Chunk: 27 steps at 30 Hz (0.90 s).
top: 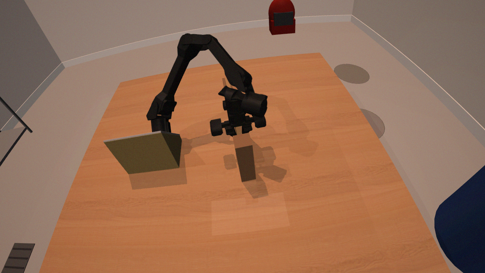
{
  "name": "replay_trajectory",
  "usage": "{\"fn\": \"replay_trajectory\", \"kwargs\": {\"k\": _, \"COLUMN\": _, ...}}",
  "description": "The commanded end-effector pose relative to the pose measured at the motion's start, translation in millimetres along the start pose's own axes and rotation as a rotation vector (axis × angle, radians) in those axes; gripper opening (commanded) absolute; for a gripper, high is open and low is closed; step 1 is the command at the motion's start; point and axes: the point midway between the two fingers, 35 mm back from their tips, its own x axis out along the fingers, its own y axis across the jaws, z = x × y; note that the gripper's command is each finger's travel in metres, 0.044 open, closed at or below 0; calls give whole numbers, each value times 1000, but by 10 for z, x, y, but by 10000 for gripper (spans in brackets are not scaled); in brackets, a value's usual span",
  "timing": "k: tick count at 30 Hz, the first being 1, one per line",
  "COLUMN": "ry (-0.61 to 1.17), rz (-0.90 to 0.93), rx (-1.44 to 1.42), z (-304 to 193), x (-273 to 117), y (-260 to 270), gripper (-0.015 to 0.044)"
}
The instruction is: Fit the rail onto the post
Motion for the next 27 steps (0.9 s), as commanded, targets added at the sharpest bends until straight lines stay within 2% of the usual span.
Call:
{"fn": "replay_trajectory", "kwargs": {"k": 1, "ry": 5, "rz": -12, "rx": -1, "z": -37, "x": -40, "y": -18, "gripper": 0}}
{"fn": "replay_trajectory", "kwargs": {"k": 27, "ry": 5, "rz": -12, "rx": -1, "z": -113, "x": -38, "y": -17, "gripper": 0}}
